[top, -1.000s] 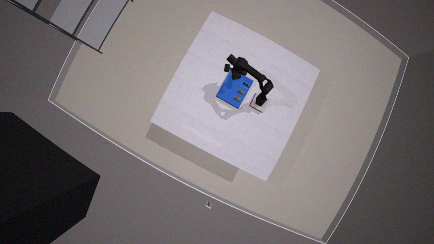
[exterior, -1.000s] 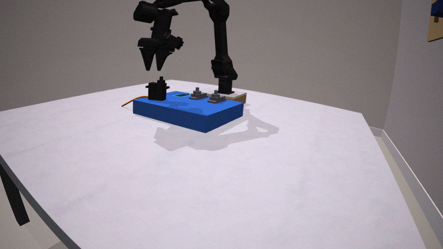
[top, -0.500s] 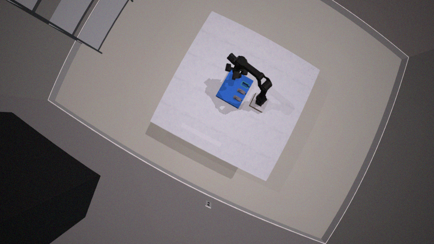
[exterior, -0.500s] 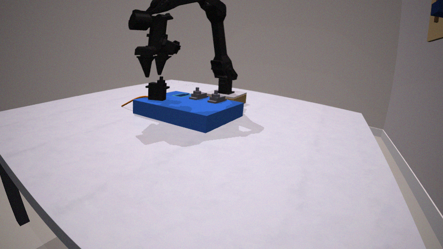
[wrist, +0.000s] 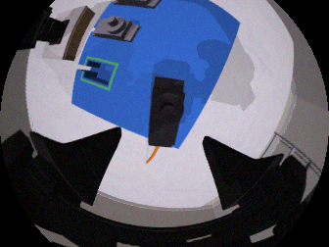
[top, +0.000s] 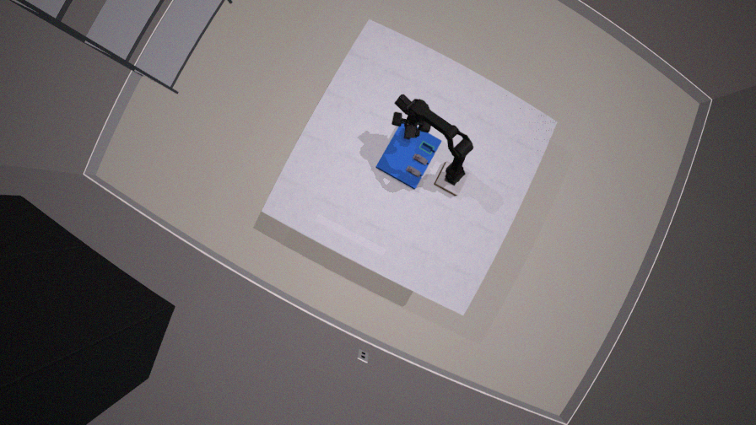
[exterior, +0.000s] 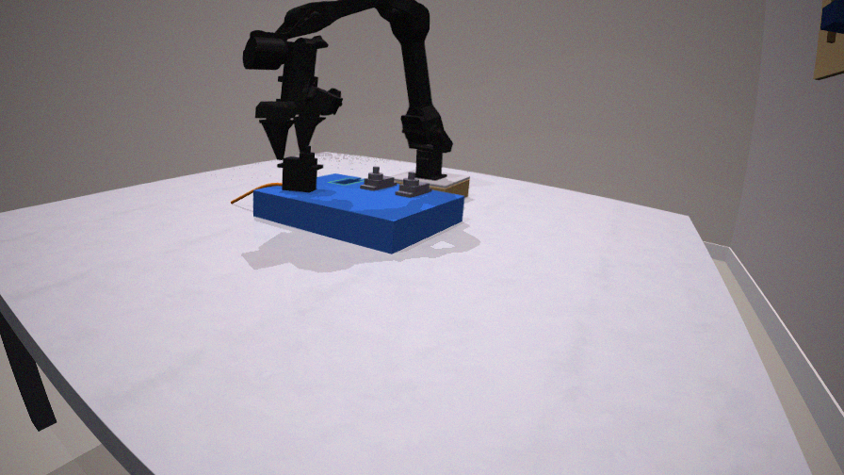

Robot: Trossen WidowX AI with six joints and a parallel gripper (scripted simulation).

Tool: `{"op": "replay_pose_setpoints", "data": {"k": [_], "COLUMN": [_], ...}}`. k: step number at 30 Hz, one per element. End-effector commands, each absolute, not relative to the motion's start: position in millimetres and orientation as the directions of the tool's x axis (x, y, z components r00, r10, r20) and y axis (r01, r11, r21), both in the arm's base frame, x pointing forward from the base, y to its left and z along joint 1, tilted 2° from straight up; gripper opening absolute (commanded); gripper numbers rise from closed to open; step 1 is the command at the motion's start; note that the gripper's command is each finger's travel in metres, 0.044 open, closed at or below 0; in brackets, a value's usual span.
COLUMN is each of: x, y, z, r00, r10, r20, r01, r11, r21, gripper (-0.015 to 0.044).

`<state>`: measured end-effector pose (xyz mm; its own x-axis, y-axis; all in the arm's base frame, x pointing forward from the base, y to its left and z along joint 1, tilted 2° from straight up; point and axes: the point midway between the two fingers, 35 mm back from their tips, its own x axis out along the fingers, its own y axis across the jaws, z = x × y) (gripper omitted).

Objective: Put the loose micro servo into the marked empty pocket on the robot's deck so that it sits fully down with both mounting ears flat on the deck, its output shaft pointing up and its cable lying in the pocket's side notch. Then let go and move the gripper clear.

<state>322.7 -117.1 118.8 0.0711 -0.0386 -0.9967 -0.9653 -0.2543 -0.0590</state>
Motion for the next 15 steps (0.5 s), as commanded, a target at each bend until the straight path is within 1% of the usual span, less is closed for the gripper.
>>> {"op": "replay_pose_setpoints", "data": {"k": [1,4,15], "x": [322.3,322.4,322.4], "y": [-116.5,-116.5,-116.5], "z": [108.9,106.5,106.5], "r00": [0.063,0.063,0.063], "r10": [-0.032,-0.032,-0.032], "r20": [-0.998,-0.998,-0.998], "r01": [-0.967,-0.967,-0.967], "r11": [-0.249,-0.249,-0.249], "r21": [-0.053,-0.053,-0.053], "gripper": [0.0440,0.0440,0.0151]}}
